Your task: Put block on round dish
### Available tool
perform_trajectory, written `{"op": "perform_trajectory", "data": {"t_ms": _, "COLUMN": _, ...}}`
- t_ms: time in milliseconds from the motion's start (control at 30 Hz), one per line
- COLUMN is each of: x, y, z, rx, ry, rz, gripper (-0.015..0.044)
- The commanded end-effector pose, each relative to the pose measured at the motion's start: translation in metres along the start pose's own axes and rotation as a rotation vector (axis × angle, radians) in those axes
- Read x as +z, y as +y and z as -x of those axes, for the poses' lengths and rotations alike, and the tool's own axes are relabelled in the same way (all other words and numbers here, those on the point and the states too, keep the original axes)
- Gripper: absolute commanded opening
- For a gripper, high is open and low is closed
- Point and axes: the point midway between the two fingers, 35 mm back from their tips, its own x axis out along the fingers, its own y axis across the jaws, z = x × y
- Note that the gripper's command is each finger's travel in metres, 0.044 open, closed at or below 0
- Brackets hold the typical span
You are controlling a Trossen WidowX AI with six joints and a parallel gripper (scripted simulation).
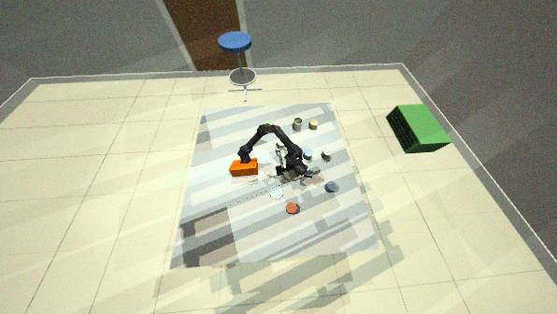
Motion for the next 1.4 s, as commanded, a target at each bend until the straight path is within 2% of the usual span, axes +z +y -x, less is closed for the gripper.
{"op": "perform_trajectory", "data": {"t_ms": 0, "x": -0.001, "y": 0.0, "z": -0.009, "rx": -0.002, "ry": 0.007, "rz": -0.006, "gripper": 0.044}}
{"op": "perform_trajectory", "data": {"t_ms": 1067, "x": -0.003, "y": -0.001, "z": -0.058, "rx": -0.002, "ry": 0.009, "rz": -0.006, "gripper": 0.044}}
{"op": "perform_trajectory", "data": {"t_ms": 1200, "x": -0.003, "y": -0.001, "z": -0.058, "rx": -0.002, "ry": 0.009, "rz": -0.006, "gripper": 0.0335}}
{"op": "perform_trajectory", "data": {"t_ms": 1367, "x": -0.003, "y": -0.001, "z": -0.058, "rx": -0.002, "ry": 0.009, "rz": -0.006, "gripper": 0.0302}}
